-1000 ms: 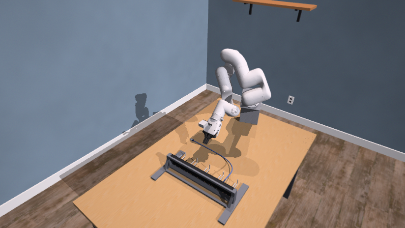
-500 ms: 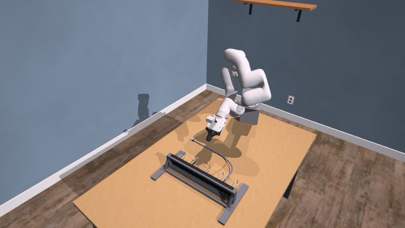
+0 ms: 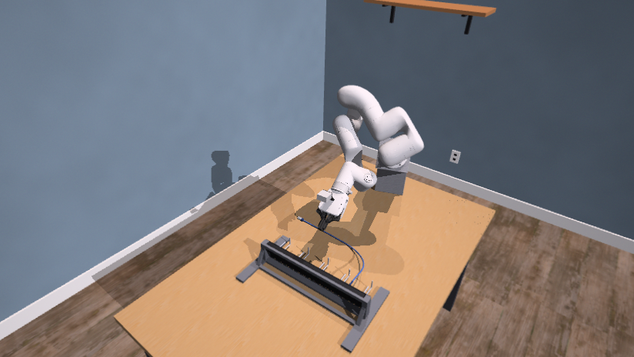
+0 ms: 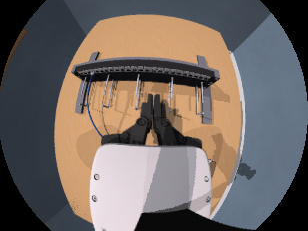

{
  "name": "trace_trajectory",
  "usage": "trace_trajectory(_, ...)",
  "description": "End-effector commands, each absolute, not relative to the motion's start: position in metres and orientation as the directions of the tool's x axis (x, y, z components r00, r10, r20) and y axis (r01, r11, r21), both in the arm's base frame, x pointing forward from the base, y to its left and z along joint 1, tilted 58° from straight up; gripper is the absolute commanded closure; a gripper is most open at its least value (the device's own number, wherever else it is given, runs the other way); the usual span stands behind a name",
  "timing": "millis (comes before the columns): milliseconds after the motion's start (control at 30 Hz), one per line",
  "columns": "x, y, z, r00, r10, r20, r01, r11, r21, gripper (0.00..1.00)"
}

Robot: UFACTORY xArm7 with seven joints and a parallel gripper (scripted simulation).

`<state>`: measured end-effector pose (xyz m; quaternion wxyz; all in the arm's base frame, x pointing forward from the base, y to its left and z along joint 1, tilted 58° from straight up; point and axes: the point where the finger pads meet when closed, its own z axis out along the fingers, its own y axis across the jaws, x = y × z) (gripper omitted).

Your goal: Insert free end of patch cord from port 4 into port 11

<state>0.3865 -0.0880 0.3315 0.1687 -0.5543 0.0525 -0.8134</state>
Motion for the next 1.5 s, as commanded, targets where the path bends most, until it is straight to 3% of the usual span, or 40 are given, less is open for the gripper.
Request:
trace_trajectory(0, 0.426, -0.085, 0.346, -0.319, -0.326, 0.89, 0.178, -0.943, -0.282, 1.0)
trace_trajectory(400, 0.475, -0.082, 0.364, -0.319, -0.326, 0.89, 0.178, -0.943, -0.282, 1.0)
trace_trajectory(1467, 0.475, -0.081, 0.364, -0.319, -0.326, 0.89, 0.178, -0.943, -0.282, 1.0)
